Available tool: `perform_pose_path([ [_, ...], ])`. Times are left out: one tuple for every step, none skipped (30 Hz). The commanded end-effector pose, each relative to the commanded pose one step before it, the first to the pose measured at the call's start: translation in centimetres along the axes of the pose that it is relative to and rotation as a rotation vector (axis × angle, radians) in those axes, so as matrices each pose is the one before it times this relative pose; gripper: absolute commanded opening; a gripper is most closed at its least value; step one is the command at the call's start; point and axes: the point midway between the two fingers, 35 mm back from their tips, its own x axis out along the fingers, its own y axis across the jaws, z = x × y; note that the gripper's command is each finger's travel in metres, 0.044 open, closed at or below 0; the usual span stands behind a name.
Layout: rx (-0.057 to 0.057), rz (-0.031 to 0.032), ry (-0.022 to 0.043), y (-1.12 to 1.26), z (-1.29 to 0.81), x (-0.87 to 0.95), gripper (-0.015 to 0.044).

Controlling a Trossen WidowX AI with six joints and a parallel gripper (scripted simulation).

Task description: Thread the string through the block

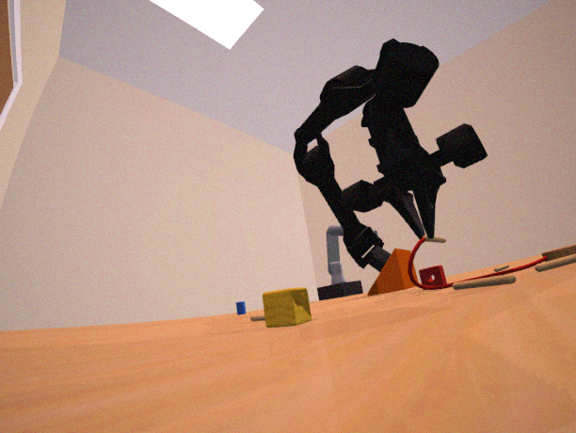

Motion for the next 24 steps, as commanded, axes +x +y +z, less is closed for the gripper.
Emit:
perform_pose_path([
  [-0.1091, 0.00058, -0.00453, -0.452, 0.169, 0.173, 0.0],
  [-0.006, 0.0, 0.00002, -0.014, 0.002, 0.001, 0.0],
  [0.0, 0.0, 0.0, 0.0, 0.0, 0.0, 0.0],
  [0.0, 0.0, 0.0, 0.0, 0.0, 0.0, 0.0],
  [0.0, 0.0, 0.0, 0.0, 0.0, 0.0, 0.0],
  [0.0, 0.0, 0.0, 0.0, 0.0, 0.0, 0.0],
  [0.0, -0.00001, 0.00001, -0.003, -0.022, -0.002, 0.0],
  [0.0, -0.00003, 0.00004, -0.009, -0.065, -0.006, 0.0],
  [0.0, -0.00005, 0.00006, -0.014, -0.108, -0.009, 0.0],
  [0.0001, -0.00005, 0.00008, -0.016, -0.131, -0.011, 0.0],
  [0.0001, -0.00005, 0.00008, -0.016, -0.131, -0.01, 0.0],
  [0.0001, -0.00005, 0.00008, -0.015, -0.13, -0.01, 0.0],
  [0.0001, -0.00005, 0.00008, -0.014, -0.13, -0.009, 0.0],
  [0.0001, -0.00004, 0.00008, -0.013, -0.129, -0.009, 0.0],
  [0.0001, -0.00004, 0.00007, -0.013, -0.129, -0.009, 0.0],
  [0.0001, -0.00004, 0.00007, -0.012, -0.129, -0.008, 0.0],
  [0.0001, -0.00004, 0.00008, -0.012, -0.133, -0.008, 0.0],
  [0.0001, -0.00004, 0.00008, -0.011, -0.133, -0.008, 0.0],
  [0.0001, -0.00003, 0.00008, -0.01, -0.132, -0.007, 0.0],
  [0.0001, -0.00003, 0.00008, -0.01, -0.132, -0.007, 0.0],
  [0.0001, -0.00003, 0.00008, -0.009, -0.131, -0.006, 0.0],
  [0.0001, -0.00003, 0.00008, -0.008, -0.131, -0.006, 0.0],
  [0.0001, -0.00002, 0.00007, -0.008, -0.13, -0.005, 0.0],
  [0.0001, -0.00002, 0.00007, -0.007, -0.13, -0.005, 0.0],
])
